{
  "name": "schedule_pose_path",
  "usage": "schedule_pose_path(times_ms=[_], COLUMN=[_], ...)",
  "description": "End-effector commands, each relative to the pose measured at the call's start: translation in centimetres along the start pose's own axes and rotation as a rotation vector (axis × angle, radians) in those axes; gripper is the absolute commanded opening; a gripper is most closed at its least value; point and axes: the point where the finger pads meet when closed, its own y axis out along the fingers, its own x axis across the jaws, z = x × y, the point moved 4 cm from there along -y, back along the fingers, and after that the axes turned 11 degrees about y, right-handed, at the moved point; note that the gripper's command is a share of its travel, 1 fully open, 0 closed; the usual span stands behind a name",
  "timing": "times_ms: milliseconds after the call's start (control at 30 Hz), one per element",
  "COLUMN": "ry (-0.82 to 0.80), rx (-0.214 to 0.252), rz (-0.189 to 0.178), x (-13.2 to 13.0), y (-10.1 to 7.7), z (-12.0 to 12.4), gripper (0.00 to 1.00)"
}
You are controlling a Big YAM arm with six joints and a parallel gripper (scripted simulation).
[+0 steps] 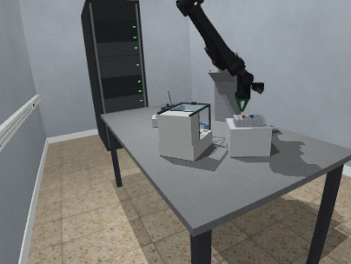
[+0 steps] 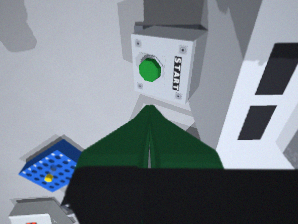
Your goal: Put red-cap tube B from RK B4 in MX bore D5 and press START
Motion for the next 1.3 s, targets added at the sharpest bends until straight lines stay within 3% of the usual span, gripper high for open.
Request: schedule_pose_path(times_ms=[0, 200, 1267], ry=[-0.012, -0.011, -0.012], rx=[-0.004, -0.012, -0.004], rz=[0.0, 0.005, 0.001], x=[0.2, 0.2, 0.1], y=[-0.1, -1.5, -1.0], z=[0.1, -0.1, 0.1], gripper=[0.0, 0.0, 0.0])
